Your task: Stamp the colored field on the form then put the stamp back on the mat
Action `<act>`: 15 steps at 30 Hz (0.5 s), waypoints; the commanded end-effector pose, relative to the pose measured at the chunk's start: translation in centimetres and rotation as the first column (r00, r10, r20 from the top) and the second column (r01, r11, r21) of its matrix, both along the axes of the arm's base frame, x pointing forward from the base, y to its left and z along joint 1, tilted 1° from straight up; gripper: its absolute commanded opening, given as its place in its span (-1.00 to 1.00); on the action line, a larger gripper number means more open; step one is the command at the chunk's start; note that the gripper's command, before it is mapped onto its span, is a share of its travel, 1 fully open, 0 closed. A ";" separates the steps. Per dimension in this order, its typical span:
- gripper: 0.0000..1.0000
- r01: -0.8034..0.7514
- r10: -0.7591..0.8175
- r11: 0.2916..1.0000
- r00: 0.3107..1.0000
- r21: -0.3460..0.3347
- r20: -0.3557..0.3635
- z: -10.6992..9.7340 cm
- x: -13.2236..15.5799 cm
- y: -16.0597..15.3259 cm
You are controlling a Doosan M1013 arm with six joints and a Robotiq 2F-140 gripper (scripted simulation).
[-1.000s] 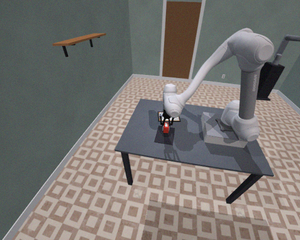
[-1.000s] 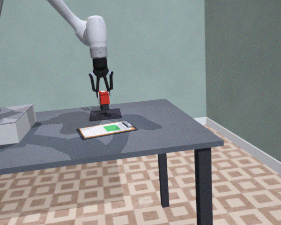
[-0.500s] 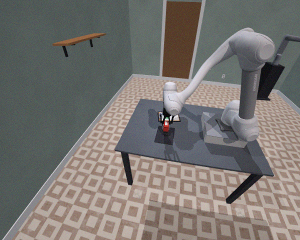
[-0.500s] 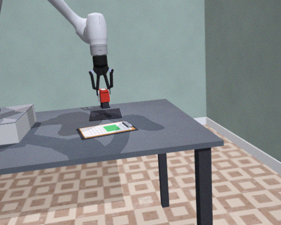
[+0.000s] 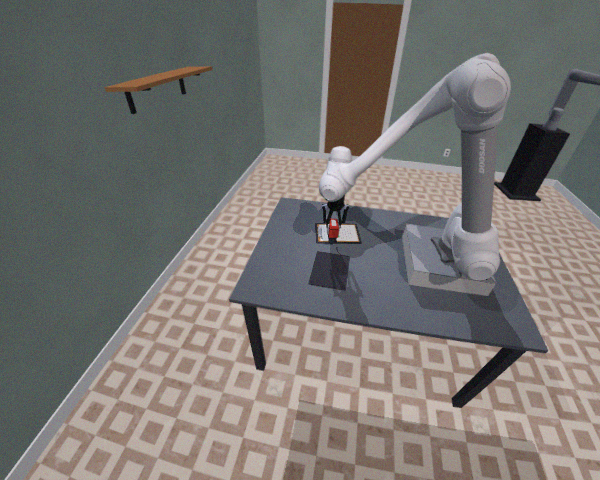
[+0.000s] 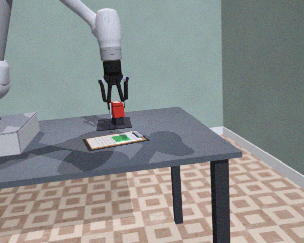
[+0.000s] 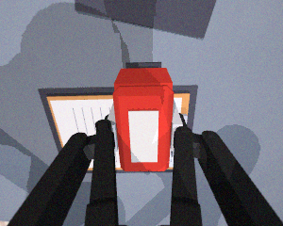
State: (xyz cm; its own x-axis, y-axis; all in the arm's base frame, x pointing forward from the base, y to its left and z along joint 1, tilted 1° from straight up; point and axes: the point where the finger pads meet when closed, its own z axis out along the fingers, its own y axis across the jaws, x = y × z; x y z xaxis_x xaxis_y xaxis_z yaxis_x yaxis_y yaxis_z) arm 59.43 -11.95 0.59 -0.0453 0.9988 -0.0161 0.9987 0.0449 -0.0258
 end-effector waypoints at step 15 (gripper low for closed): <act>-0.65 -0.009 0.009 1.000 1.000 0.008 0.001 0.2 -1.5 -13.8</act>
State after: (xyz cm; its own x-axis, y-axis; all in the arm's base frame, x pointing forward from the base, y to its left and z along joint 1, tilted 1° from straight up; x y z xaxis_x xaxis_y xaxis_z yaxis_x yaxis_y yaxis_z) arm 57.98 -24.51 0.75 -0.0534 0.9985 -0.0085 0.9983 0.0532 -0.0245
